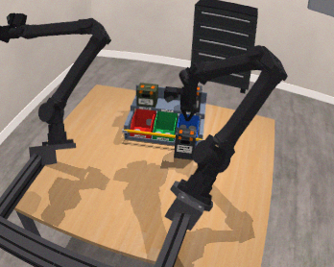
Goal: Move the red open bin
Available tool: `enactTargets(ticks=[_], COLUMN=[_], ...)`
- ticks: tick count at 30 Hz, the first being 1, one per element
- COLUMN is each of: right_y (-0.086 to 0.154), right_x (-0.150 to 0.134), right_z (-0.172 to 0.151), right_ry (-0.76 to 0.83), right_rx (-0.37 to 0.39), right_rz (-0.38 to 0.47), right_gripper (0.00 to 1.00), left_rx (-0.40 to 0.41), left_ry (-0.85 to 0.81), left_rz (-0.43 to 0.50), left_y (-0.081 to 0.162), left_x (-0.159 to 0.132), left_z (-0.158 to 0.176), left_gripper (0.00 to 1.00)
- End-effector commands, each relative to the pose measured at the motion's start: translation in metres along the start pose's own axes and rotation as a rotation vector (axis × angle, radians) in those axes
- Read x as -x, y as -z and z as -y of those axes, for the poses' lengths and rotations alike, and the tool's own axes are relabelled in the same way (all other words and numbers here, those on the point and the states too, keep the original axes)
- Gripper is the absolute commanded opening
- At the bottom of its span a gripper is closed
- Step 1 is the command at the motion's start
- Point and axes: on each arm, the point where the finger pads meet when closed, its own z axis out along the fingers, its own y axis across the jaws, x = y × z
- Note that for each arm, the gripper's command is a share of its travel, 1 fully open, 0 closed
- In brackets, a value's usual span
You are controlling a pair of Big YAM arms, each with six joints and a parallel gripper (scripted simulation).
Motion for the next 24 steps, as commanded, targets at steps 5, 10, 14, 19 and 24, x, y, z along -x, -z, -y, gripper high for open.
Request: enactTargets(ticks=[5,10,14,19,24], right_y=[0.002,0.002,0.002,0.003,0.009], right_x=[-0.003,-0.003,-0.003,0.002,0.013], right_z=[0.004,0.005,0.005,0.009,0.017], right_ry=[-0.015,-0.017,-0.019,-0.017,-0.009], right_rx=[-0.004,-0.007,-0.01,-0.012,-0.022], right_rz=[-0.005,-0.003,-0.002,0.0,0.009], right_gripper=[0.0,0.0,0.0,0.0,0.0], left_rx=[0.008,0.008,0.008,0.008,0.008], left_ry=[0.005,0.005,0.005,0.005,0.005], left_rz=[0.051,0.051,0.051,0.051,0.051], left_y=[0.004,0.004,0.004,0.004,0.004], left_x=[0.04,0.04,0.04,0.04,0.04], left_z=[-0.005,-0.005,-0.005,-0.005,-0.005], left_gripper=[1.0,1.0,1.0,1.0,1.0])
